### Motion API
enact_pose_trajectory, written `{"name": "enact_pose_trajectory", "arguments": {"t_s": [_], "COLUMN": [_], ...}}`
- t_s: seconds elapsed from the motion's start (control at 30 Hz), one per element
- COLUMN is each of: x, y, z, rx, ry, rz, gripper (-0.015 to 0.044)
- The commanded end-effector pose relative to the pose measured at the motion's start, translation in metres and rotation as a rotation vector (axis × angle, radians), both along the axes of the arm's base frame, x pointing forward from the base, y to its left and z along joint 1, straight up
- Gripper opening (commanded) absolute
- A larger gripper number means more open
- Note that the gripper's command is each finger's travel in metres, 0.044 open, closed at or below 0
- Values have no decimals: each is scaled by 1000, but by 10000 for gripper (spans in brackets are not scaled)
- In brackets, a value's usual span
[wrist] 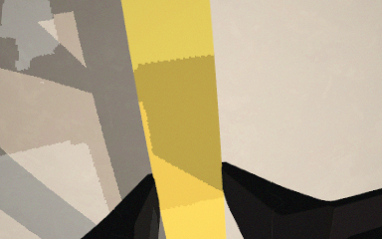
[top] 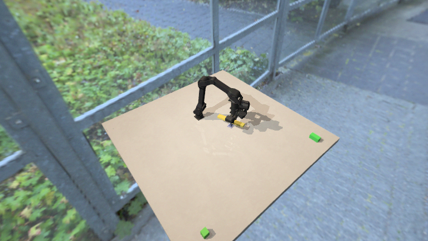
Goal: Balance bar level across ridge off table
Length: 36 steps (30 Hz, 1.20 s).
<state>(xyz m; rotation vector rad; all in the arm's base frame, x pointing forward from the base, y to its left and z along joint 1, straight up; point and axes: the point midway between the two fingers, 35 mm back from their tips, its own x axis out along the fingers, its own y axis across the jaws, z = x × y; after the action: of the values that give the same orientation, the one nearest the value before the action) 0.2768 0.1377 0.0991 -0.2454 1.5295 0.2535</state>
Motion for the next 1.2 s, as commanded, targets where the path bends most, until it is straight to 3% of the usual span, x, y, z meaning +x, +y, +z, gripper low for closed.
{"name": "enact_pose_trajectory", "arguments": {"t_s": [0.0,1.17], "x": [-1,-1], "y": [0,0], "z": [-2,-5], "rx": [2,2], "ry": [4,4], "rz": [-5,-5], "gripper": [0,0]}}
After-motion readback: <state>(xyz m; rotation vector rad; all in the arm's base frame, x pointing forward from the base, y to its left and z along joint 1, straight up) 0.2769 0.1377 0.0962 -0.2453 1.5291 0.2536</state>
